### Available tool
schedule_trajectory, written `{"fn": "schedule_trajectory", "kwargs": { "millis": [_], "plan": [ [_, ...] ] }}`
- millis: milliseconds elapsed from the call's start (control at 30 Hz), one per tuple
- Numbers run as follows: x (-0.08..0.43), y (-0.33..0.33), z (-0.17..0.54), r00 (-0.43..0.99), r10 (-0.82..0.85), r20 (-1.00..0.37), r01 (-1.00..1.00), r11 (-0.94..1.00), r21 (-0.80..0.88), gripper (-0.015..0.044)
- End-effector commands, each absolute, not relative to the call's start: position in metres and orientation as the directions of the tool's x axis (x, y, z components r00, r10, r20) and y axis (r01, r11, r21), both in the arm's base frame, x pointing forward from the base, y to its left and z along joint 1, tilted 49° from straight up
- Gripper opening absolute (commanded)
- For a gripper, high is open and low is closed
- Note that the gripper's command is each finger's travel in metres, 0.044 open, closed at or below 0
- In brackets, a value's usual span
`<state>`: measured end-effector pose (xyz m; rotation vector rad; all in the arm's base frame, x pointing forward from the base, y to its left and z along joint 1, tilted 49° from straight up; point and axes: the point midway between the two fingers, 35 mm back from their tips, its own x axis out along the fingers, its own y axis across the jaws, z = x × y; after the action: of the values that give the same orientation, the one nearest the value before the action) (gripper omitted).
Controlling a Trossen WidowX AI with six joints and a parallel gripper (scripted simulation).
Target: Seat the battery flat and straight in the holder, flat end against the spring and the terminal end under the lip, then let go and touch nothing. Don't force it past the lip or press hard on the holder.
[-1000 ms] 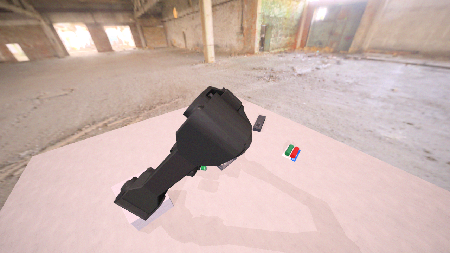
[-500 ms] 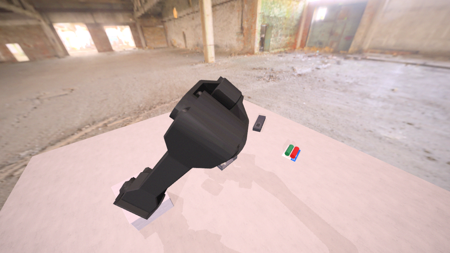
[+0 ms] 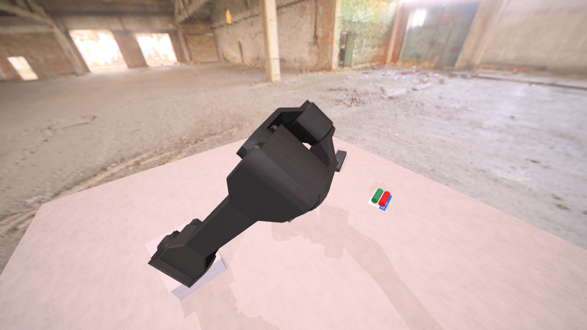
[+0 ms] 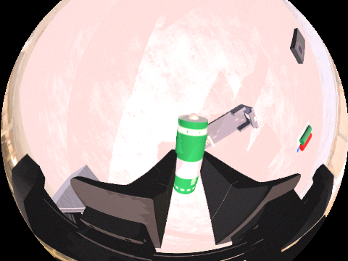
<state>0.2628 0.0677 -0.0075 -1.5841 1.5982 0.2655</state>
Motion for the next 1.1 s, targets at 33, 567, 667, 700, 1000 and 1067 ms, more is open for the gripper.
{"fn": "schedule_trajectory", "kwargs": {
  "millis": [33,567,667,700,1000,1067],
  "plan": [
    [0.277,0.067,-0.002,0.156,-0.726,-0.669,-0.756,0.348,-0.554,0.0067],
    [0.313,0.065,0.018,0.156,-0.724,-0.672,-0.173,0.65,-0.74,0.0067],
    [0.313,0.065,0.018,0.155,-0.723,-0.674,-0.178,0.651,-0.738,0.0067],
    [0.313,0.065,0.018,0.153,-0.721,-0.675,-0.182,0.651,-0.737,0.0067],
    [0.318,0.058,0.006,0.227,-0.69,-0.688,-0.19,0.661,-0.726,0.0067],
    [0.319,0.056,0.003,0.246,-0.681,-0.689,-0.192,0.663,-0.724,0.0067]
  ]
}}
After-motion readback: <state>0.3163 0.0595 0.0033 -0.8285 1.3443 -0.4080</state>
